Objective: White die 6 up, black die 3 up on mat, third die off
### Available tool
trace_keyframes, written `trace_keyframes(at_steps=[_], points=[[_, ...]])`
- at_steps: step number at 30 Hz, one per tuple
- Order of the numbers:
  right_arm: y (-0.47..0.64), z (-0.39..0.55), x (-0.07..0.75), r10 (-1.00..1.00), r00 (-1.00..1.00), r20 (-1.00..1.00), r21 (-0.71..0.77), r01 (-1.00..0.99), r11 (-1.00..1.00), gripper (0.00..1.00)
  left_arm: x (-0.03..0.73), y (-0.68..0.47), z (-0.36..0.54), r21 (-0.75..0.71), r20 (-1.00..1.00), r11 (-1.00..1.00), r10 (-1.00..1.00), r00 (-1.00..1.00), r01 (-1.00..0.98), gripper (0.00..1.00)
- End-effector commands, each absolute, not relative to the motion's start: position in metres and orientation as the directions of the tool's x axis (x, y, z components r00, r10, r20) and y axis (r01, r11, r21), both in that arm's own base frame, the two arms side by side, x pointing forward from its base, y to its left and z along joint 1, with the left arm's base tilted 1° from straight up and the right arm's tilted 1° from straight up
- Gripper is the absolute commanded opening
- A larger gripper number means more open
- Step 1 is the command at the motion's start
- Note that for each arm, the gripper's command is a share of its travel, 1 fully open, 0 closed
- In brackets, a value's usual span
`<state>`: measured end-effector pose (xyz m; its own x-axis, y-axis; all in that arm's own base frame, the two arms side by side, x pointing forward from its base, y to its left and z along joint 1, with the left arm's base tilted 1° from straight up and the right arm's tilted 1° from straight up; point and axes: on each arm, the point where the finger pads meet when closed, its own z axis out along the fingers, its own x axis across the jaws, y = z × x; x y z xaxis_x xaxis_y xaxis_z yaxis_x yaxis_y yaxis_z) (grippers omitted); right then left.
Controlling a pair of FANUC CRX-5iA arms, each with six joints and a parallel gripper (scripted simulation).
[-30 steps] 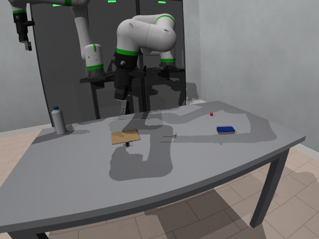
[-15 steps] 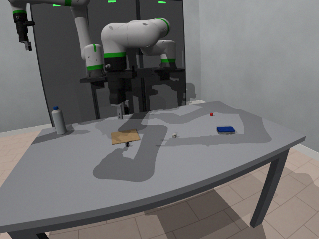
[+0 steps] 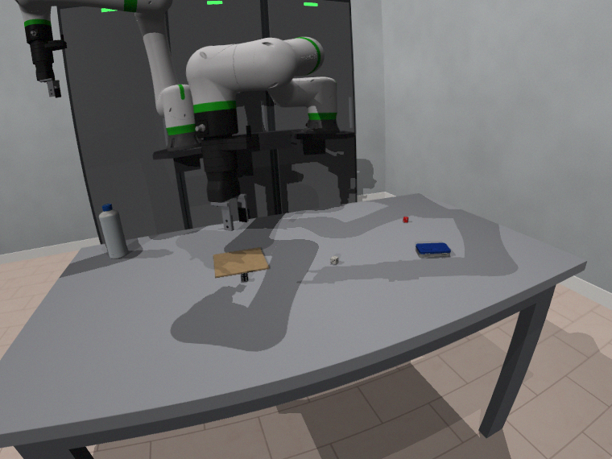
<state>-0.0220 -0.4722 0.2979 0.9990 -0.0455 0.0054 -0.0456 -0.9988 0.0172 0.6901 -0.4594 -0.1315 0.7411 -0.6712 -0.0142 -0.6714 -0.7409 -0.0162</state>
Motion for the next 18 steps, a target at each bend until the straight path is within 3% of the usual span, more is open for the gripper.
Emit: trace_keyframes(at_steps=[1, 18], points=[[-0.472, 0.299, -0.022, -0.046, 0.999, 0.005, 0.019, -0.046, -0.999, 1.00, 0.691, -0.460, -0.129, -0.017, -0.011, -0.740, -0.672, 0.741, -0.672, 1.00], [-0.472, 0.299, -0.022, -0.046, 0.999, 0.005, 0.019, -0.046, -0.999, 1.00, 0.691, -0.460, -0.140, -0.017, -0.010, -0.740, -0.672, 0.741, -0.672, 1.00]])
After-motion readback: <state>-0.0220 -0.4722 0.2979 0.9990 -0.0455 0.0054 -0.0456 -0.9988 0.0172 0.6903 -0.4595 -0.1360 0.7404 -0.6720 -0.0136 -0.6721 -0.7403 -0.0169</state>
